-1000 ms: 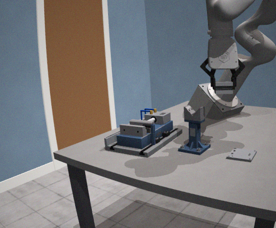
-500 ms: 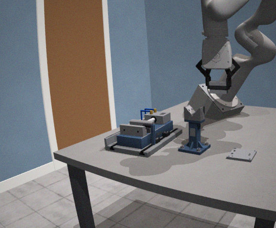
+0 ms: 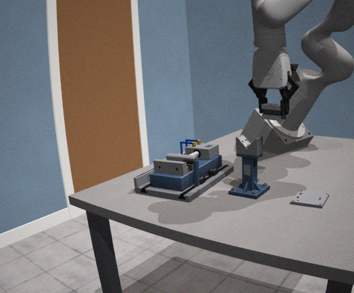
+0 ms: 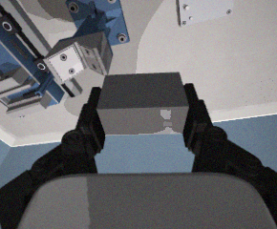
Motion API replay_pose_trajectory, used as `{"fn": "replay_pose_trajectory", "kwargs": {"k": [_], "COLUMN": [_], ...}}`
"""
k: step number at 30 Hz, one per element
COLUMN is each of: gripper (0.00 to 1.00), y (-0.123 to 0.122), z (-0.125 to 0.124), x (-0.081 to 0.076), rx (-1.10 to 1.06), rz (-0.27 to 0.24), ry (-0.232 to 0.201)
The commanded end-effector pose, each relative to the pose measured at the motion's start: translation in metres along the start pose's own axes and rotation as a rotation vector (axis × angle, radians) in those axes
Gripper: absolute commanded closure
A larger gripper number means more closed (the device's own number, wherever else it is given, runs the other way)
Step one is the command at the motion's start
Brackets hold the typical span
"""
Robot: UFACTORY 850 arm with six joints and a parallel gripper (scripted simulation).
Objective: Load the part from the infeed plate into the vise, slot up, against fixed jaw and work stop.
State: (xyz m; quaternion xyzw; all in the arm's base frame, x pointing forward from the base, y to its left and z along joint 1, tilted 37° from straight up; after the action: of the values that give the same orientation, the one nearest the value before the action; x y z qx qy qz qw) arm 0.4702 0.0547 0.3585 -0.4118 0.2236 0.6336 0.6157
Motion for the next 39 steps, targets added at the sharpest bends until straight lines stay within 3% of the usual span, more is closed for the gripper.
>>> {"fn": "replay_pose_trajectory", "kwargs": {"k": [1, 39], "gripper": [1.00, 1.00], "y": [-0.001, 0.004], "z": [-0.006, -0.046], "x": [-0.001, -0.001], "rx": [0.112, 0.858], "rz": [0.002, 0.001], "ry": [0.003, 0.001]}}
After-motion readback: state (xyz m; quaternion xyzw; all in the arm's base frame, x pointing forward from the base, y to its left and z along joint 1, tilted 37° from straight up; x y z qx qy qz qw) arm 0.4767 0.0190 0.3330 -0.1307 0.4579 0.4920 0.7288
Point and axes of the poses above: the point where the finger pads meet when closed, its own x axis out along the fingers, its own z axis across the jaws, y = z × x, the point moved 7 cm from there along -x, back along the fingers, and after that the axes turned 14 degrees about -x, right-handed, at the moved point
